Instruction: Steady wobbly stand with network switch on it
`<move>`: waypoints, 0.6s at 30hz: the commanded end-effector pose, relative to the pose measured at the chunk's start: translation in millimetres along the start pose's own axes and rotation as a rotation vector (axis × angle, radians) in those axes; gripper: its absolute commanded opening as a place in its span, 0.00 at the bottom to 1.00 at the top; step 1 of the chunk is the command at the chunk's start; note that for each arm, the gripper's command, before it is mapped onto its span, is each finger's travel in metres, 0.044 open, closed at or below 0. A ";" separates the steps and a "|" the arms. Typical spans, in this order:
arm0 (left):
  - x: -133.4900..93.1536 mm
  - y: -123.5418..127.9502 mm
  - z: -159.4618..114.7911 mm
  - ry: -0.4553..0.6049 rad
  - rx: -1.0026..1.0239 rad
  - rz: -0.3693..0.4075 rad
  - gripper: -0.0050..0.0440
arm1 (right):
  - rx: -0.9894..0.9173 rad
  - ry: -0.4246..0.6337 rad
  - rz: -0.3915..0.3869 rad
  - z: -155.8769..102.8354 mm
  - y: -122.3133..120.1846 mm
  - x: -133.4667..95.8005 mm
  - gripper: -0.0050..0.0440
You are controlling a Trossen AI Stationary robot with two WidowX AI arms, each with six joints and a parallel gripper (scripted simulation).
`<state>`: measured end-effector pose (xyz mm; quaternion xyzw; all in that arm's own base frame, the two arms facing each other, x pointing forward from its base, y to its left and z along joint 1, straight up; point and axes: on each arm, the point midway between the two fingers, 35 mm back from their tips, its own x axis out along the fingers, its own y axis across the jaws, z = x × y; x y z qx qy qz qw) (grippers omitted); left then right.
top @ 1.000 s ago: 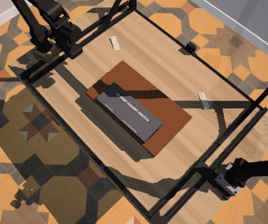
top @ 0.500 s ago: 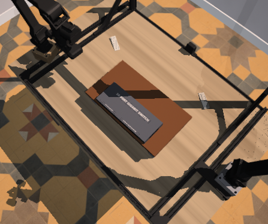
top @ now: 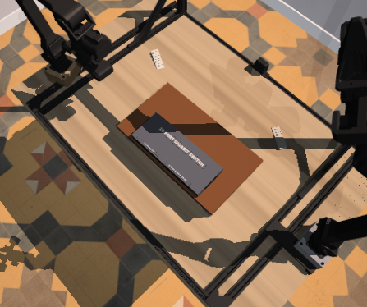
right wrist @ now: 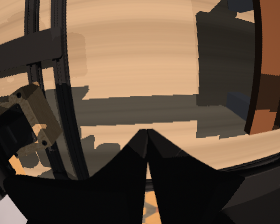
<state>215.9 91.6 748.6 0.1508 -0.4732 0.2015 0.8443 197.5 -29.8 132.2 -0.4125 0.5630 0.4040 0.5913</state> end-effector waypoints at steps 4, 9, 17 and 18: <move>-8.8 -10.5 -111.4 0.361 0.050 -0.045 0.10 | 0.000 0.000 0.000 0.0 0.0 0.0 0.10; -19.0 -14.7 -158.2 0.467 0.064 -0.061 0.10 | 0.000 0.000 0.000 0.0 0.0 0.0 0.10; -42.2 -19.5 -214.7 0.662 0.084 -0.094 0.10 | 0.000 0.000 0.000 0.0 0.0 0.0 0.10; -49.8 -20.7 -229.9 0.714 0.090 -0.104 0.10 | 0.000 0.000 0.000 0.0 0.0 0.0 0.10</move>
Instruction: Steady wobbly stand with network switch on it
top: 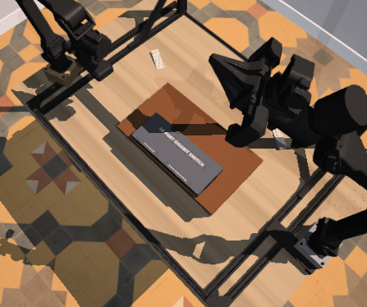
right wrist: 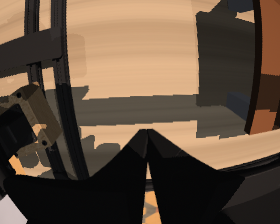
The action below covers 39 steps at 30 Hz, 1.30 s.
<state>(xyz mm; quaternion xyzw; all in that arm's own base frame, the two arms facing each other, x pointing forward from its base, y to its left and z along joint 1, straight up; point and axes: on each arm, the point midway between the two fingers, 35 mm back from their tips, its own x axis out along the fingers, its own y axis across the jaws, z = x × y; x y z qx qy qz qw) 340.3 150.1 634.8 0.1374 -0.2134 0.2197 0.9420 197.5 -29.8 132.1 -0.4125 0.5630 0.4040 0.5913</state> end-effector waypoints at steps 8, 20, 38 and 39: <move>7.5 -21.5 -139.5 0.421 0.053 -0.079 0.10 | 0.000 0.000 0.000 0.0 0.0 0.0 0.10; -27.7 -38.4 -253.0 0.820 0.093 -0.176 0.10 | 0.000 0.000 0.000 0.0 0.0 0.0 0.10; -126.8 -56.0 -373.8 1.378 0.129 -0.347 0.10 | 0.000 0.000 0.000 0.0 0.0 0.0 0.10; -137.7 -57.1 -381.5 1.429 0.131 -0.365 0.10 | 0.000 0.000 0.000 0.0 0.0 0.0 0.10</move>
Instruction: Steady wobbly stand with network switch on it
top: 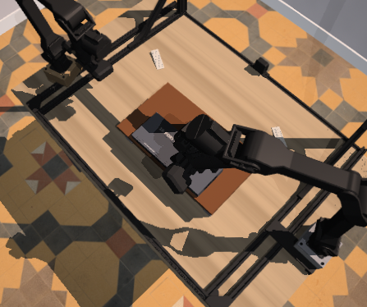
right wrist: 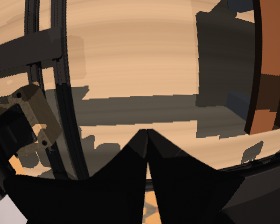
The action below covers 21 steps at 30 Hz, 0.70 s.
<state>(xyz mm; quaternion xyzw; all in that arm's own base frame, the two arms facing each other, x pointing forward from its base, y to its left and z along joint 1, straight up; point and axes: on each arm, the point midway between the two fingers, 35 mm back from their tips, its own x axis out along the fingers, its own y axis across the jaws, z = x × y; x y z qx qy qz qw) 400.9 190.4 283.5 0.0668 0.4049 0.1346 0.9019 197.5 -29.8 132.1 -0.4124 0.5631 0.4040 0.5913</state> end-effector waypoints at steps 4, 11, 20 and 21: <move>27.8 -13.5 -47.2 0.189 0.020 -0.063 0.10 | 0.000 0.000 0.000 0.0 0.0 0.0 0.10; 37.4 -28.6 -95.5 0.393 0.041 -0.141 0.10 | 0.000 0.000 0.000 0.0 0.0 0.0 0.10; 35.6 -50.5 -166.0 0.701 0.073 -0.272 0.10 | 0.000 0.000 0.000 0.0 0.0 0.0 0.10; 35.6 -50.5 -166.0 0.701 0.073 -0.272 0.10 | 0.000 0.000 0.000 0.0 0.0 0.0 0.10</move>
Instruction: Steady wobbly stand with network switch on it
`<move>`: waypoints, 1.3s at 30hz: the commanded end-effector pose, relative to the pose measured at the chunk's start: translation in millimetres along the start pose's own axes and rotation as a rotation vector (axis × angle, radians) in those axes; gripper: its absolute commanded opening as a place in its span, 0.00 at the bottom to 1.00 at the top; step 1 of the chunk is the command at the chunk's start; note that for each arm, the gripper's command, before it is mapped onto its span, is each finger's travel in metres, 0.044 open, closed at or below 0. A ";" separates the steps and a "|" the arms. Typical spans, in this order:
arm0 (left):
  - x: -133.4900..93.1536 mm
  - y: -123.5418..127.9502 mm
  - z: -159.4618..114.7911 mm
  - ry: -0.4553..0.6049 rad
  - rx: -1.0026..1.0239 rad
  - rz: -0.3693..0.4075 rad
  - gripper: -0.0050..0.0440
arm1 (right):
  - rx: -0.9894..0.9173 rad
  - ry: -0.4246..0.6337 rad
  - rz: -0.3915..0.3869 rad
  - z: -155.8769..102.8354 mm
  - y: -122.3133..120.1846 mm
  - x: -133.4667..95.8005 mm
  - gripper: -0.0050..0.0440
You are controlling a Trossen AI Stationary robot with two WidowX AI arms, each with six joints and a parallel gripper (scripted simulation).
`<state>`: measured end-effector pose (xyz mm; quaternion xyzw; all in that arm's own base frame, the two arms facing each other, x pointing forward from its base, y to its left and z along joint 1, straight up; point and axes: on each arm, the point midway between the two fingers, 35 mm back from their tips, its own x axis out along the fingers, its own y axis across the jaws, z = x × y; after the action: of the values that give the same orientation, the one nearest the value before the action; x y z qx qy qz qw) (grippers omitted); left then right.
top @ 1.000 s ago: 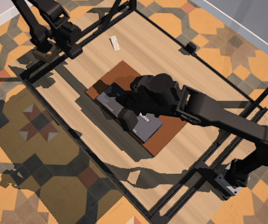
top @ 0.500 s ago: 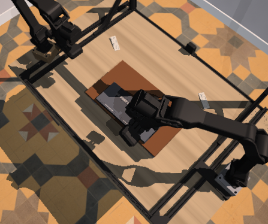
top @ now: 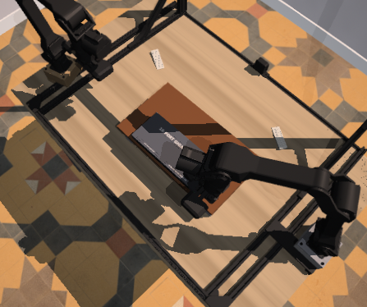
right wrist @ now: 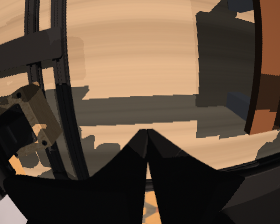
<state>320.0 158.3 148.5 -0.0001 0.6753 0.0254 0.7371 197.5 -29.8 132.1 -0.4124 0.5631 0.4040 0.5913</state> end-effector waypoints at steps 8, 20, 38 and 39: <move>13.3 -5.5 -16.8 0.088 0.012 -0.035 0.10 | 0.000 0.000 0.000 0.0 0.0 0.0 0.10; 65.1 -7.2 -21.4 0.088 0.012 -0.035 0.10 | 0.000 0.000 0.000 0.0 0.0 0.0 0.10; 65.1 -7.2 -21.4 0.088 0.012 -0.035 0.10 | 0.000 0.000 0.000 0.0 0.0 0.0 0.10; 65.1 -7.2 -21.4 0.088 0.012 -0.035 0.10 | 0.000 0.000 0.000 0.0 0.0 0.0 0.10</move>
<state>305.2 152.5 83.2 -0.0099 0.7060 0.0093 0.7081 197.5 -29.8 132.1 -0.4124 0.5631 0.4040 0.5913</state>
